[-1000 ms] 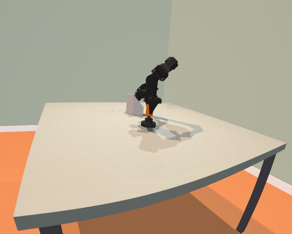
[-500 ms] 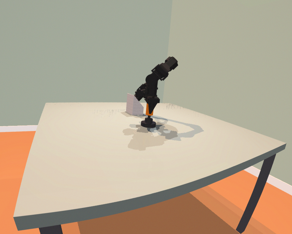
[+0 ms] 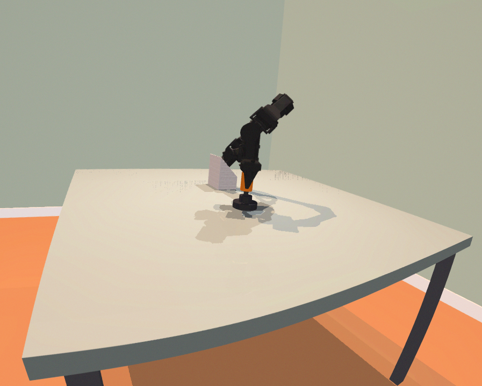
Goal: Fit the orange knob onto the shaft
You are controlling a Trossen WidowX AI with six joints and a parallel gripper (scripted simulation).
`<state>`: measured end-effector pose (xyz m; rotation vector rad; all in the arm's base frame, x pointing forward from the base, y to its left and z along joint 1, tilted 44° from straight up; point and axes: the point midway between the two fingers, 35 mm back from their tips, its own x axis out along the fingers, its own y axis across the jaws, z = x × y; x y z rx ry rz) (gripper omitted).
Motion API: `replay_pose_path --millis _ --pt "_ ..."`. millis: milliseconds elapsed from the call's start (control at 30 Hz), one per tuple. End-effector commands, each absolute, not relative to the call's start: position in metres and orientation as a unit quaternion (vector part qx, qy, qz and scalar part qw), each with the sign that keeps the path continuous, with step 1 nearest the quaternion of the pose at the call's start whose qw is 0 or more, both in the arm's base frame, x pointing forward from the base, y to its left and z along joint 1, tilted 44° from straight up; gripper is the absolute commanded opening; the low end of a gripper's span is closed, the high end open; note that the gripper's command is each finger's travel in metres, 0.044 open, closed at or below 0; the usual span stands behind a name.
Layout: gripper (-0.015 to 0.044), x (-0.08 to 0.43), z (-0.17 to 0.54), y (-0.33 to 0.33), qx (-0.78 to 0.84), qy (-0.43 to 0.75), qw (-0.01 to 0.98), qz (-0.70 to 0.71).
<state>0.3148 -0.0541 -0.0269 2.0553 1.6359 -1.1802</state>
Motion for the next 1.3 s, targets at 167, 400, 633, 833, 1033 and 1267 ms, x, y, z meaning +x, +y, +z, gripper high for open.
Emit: replay_pose_path --millis 167,400,633,833,1033,1267 --pt "0.0000 0.3140 -0.0260 -0.0543 0.708 0.562 0.129 -0.407" --pt "0.0000 0.3114 -0.0216 -0.0547 0.710 0.557 0.120 -0.414" --pt "0.0000 0.3117 -0.0207 -0.0538 0.718 0.517 0.054 -0.464" --pt "0.0000 0.3127 -0.0232 -0.0535 0.718 0.517 0.054 -0.464" --pt "0.0000 0.3128 -0.0251 -0.0531 0.718 0.517 0.054 -0.464" --pt "0.0000 0.3117 -0.0257 -0.0513 0.718 0.517 0.054 -0.464"
